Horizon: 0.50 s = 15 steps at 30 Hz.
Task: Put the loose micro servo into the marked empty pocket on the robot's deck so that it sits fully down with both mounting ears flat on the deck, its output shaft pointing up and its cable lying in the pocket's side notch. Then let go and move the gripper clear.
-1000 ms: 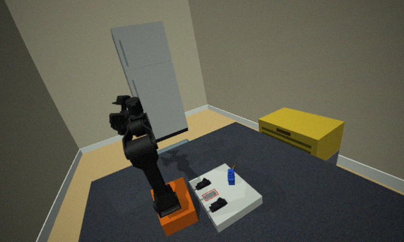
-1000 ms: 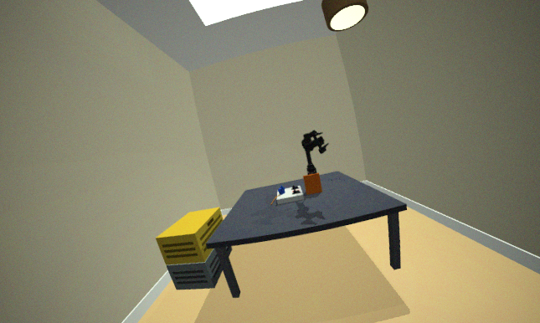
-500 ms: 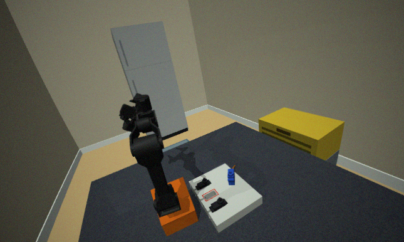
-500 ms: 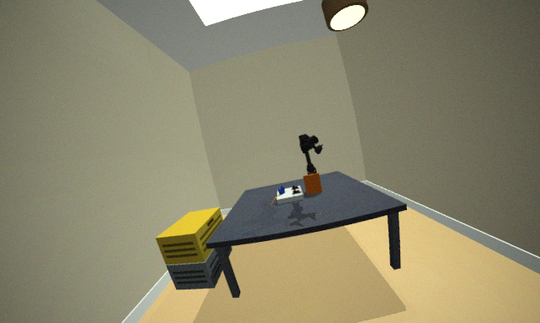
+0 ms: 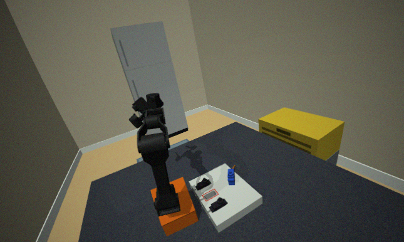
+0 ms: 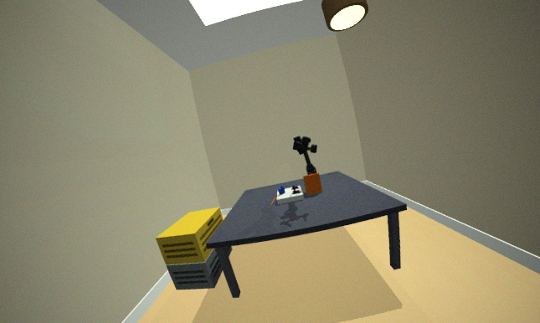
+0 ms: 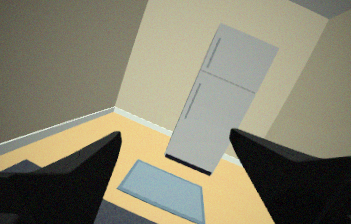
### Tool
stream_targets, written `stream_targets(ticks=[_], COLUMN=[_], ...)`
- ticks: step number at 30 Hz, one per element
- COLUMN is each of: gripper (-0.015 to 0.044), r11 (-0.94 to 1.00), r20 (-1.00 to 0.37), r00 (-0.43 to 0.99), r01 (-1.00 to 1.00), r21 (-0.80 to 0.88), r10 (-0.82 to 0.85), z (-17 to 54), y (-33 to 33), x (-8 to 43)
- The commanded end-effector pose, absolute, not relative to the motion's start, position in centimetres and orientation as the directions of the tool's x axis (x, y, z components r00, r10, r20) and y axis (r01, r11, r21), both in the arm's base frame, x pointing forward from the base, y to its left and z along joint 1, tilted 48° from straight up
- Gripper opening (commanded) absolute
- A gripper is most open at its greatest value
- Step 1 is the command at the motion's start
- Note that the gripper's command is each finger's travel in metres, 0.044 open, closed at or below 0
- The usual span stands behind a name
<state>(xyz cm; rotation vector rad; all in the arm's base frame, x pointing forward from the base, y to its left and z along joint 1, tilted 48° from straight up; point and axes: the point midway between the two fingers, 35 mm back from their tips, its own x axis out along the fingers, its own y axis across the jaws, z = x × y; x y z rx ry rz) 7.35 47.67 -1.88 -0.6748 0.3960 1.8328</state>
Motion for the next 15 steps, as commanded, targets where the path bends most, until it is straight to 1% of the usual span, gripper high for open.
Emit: stream_targets(ticks=[1, 8, 15], gripper=[0.044, 0.044, 0.044], r11=[-0.245, -0.043, 0.173], r20=[-0.659, -0.715, -0.767], r00=[-0.202, -0.13, -0.063], r01=[-0.969, -0.989, -0.959], r21=[0.028, 0.139, 0.224], r10=[0.725, 0.687, 0.639], z=[-2.7, -3.7, -4.6], y=[47.1, 46.1, 44.8], x=[9.1, 11.8, 14.4])
